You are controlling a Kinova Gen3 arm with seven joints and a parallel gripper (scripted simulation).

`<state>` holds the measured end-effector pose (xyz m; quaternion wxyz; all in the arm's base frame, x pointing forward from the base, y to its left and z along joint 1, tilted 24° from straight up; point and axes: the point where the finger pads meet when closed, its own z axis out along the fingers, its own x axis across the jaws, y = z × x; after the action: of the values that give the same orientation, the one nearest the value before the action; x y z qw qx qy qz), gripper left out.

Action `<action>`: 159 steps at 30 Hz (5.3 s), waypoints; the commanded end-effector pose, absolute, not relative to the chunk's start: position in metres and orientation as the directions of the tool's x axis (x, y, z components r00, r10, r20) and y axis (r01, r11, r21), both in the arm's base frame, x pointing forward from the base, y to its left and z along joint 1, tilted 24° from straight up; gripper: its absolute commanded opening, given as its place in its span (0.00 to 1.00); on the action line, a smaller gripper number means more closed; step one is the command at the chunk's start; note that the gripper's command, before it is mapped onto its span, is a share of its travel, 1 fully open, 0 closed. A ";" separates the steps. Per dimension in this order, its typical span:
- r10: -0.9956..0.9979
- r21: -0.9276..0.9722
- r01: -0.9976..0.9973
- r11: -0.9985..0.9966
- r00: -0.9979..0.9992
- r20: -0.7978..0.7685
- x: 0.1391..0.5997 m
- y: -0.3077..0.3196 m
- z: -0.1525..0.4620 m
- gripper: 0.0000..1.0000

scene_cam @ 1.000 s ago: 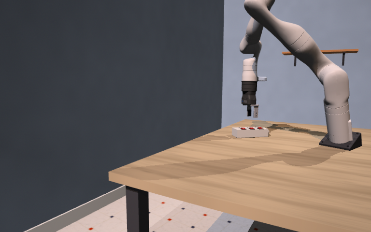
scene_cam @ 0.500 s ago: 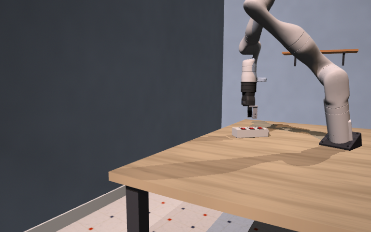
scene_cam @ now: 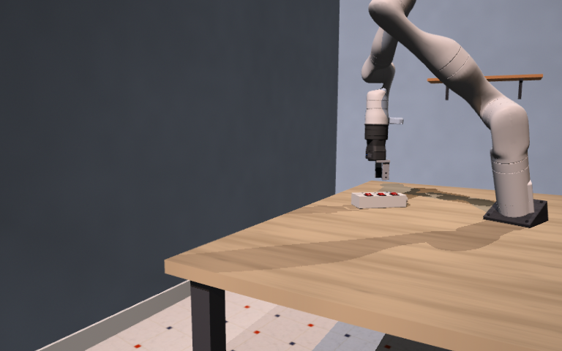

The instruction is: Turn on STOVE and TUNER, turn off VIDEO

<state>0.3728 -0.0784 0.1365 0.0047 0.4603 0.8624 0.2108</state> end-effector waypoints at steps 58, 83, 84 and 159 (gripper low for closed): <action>0.796 0.369 0.792 0.487 -0.576 0.185 0.376 -0.074 0.125 0.00; 0.796 0.369 0.792 0.487 -0.576 0.185 0.381 -0.064 0.101 0.00; 0.796 0.369 0.792 0.487 -0.576 0.185 0.381 -0.064 0.101 0.00; 0.796 0.369 0.792 0.487 -0.576 0.185 0.383 -0.063 0.098 0.00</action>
<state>0.3825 -0.0625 0.0970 0.0045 0.4604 0.8623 0.2108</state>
